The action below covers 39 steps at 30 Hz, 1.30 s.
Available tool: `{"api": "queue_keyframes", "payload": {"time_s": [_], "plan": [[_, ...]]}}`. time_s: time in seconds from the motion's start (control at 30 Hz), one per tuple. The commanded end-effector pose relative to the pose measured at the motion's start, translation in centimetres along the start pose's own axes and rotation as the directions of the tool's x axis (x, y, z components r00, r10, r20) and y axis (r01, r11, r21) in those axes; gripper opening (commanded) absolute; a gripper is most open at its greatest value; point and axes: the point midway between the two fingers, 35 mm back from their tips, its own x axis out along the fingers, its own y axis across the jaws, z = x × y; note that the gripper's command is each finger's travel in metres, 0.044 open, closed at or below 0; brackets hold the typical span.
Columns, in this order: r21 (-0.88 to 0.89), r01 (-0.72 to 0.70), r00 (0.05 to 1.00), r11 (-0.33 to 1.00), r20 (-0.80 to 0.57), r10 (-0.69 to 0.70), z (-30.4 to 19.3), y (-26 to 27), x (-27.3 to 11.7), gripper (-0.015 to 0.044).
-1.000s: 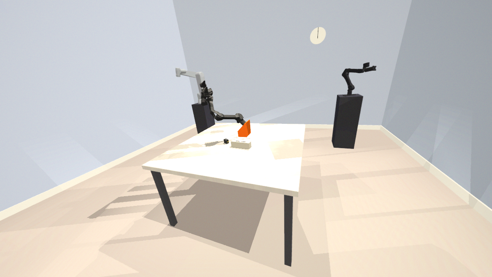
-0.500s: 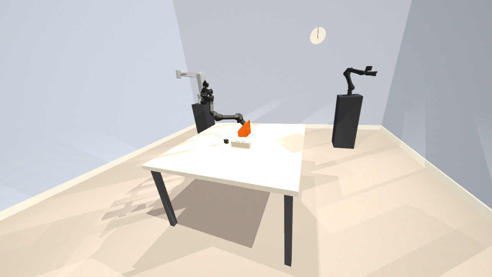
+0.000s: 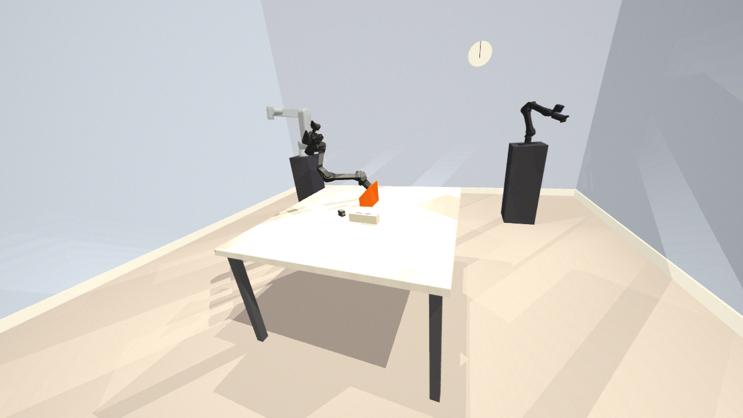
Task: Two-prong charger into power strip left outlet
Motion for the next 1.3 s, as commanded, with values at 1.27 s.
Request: {"api": "queue_keyframes", "payload": {"time_s": [1.27], "plan": [[-0.925,-0.26,0.957,0.277,-0.209,0.2,3.7,-8.7,2.2,0.044]]}}
